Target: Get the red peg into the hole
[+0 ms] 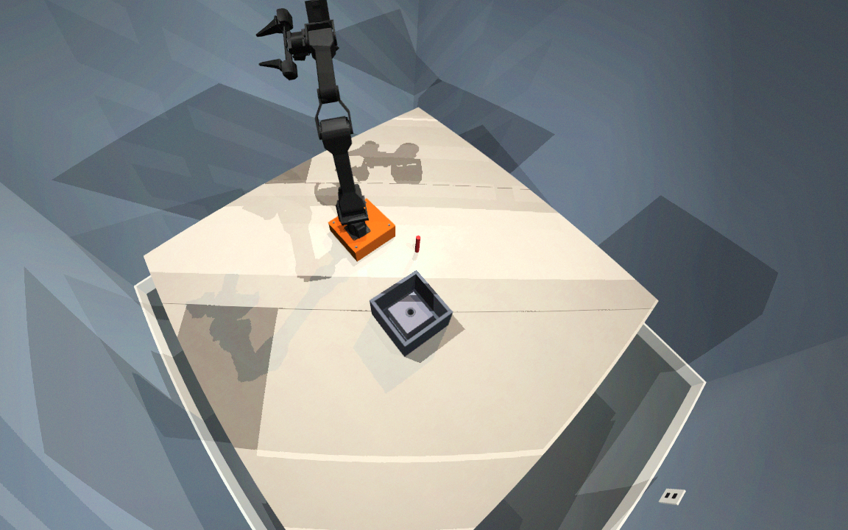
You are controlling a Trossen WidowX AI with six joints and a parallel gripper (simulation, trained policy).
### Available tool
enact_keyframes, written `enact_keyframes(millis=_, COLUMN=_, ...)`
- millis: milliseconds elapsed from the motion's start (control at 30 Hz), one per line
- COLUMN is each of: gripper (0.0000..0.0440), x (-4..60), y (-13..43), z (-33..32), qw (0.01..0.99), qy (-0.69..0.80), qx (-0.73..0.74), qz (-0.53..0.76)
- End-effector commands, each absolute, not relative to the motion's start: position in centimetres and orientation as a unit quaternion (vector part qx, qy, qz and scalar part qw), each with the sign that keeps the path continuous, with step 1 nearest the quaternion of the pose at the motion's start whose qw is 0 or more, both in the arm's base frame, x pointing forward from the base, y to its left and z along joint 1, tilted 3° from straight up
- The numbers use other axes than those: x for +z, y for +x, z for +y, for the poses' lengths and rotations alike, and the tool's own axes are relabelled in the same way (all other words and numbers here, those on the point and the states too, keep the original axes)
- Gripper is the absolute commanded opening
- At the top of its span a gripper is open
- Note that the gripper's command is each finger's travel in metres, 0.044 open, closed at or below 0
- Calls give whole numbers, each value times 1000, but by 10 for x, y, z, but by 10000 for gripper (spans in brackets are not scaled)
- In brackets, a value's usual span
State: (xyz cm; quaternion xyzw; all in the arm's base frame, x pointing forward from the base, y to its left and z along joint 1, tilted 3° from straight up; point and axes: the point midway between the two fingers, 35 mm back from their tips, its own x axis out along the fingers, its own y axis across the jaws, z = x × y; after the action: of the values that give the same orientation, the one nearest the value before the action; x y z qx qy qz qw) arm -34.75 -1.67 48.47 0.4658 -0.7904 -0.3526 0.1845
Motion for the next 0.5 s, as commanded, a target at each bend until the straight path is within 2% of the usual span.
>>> enact_keyframes(millis=0, gripper=418, x=484, y=-347, z=-12, qw=182, qy=457, qx=-358, qz=-793)
enact_keyframes(millis=67, gripper=439, x=478, y=-348, z=4, qw=169, qy=433, qx=-367, qz=-805)
enact_keyframes(millis=467, gripper=440, x=418, y=-344, z=116, qw=46, qy=284, qx=-386, qz=-876)
